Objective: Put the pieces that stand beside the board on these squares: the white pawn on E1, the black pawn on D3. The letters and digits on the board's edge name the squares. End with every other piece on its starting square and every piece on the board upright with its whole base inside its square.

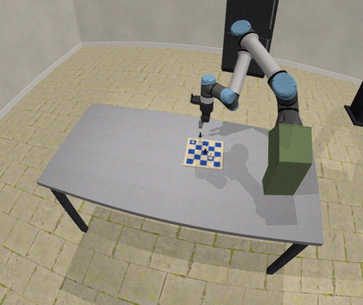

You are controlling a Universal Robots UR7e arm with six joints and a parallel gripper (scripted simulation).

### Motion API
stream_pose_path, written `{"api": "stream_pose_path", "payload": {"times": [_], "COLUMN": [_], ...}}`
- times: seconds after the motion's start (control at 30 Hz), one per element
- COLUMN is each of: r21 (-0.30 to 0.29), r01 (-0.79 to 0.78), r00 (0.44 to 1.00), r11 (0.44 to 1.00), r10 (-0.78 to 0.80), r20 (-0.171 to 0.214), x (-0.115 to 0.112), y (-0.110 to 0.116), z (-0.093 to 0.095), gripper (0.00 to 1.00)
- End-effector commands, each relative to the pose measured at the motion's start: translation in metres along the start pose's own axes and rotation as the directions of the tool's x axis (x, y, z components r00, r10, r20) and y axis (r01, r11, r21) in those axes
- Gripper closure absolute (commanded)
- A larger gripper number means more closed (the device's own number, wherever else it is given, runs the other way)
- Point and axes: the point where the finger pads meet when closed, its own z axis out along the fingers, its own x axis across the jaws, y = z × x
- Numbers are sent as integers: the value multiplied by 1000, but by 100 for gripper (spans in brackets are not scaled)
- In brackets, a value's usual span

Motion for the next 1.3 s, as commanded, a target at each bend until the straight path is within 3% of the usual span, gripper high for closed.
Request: {"api": "stream_pose_path", "payload": {"times": [0.0, 1.27], "r21": [1, 1], "r01": [0, 0], "r00": [1000, 1000], "r11": [1000, 1000], "r10": [0, 0], "r20": [0, 0], "x": [0, 0], "y": [0, 0], "z": [5, 45], "gripper": [32, 32]}}
